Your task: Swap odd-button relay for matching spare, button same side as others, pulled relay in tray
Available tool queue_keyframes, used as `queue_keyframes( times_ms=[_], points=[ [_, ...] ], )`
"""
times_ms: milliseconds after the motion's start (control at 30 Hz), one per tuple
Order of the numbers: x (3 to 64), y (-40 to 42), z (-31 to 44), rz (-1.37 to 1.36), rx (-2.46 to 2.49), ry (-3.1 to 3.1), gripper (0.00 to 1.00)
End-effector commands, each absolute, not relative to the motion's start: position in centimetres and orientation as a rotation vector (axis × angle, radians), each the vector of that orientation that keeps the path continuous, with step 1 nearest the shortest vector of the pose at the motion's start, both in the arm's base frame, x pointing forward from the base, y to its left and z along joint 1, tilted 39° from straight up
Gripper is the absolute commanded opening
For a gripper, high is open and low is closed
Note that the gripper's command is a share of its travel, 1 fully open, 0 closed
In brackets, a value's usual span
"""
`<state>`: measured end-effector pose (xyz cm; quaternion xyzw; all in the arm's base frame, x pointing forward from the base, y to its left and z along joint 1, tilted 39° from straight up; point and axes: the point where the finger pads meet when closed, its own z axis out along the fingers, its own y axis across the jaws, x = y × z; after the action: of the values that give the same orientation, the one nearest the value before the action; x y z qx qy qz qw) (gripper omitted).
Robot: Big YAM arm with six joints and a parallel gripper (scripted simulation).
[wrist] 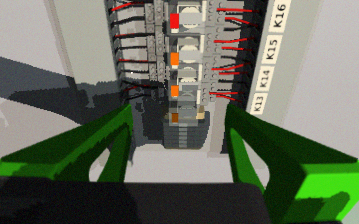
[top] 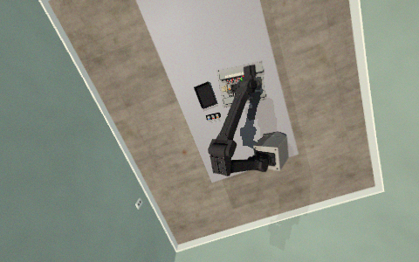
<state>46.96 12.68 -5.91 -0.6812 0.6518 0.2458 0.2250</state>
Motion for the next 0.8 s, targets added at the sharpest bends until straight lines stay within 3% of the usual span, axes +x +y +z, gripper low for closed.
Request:
queue_keyframes(
  times_ms=[0,767],
  points=[
    [49.4,11.1,-4.5,0.607,-1.843,1.778,0.59],
    [49.1,13.0,-3.3,0.614,-1.851,1.772,0.59]
  ],
)
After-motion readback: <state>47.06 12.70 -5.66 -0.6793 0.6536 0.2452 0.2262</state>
